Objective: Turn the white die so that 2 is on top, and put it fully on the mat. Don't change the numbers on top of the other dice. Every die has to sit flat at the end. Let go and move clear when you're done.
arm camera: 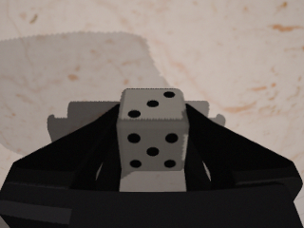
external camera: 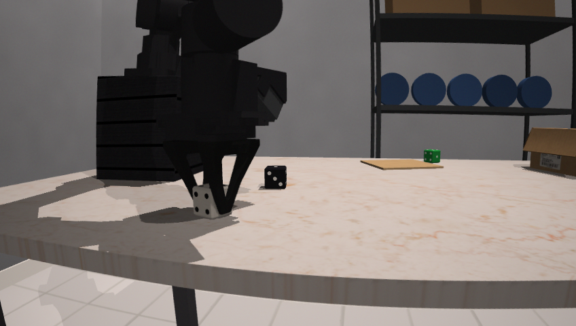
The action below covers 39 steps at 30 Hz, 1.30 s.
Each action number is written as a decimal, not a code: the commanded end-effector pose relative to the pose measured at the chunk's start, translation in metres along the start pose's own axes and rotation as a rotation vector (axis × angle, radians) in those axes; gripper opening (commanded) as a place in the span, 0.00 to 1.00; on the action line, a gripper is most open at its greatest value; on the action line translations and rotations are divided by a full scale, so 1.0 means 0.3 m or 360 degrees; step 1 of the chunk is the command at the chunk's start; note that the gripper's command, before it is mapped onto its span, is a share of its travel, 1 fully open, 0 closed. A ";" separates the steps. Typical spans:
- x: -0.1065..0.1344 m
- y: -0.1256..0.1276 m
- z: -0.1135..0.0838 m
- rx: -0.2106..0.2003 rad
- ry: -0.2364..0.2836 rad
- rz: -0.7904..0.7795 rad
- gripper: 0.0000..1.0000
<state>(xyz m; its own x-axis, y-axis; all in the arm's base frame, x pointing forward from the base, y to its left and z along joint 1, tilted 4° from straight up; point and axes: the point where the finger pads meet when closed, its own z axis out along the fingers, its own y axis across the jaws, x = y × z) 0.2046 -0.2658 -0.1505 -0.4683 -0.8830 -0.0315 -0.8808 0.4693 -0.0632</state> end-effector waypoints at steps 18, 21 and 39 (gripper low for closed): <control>0.003 -0.041 0.013 0.0018 0.0013 -0.0014 0.26; 0.009 -0.059 -0.035 0.0042 0.0024 -0.0019 0.26; 0.041 -0.065 -0.363 0.0063 0.0038 -0.0007 0.26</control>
<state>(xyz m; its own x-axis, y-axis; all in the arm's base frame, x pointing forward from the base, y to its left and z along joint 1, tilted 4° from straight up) 0.2011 -0.2637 -0.0663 -0.4623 -0.8862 -0.0298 -0.8838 0.4633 -0.0656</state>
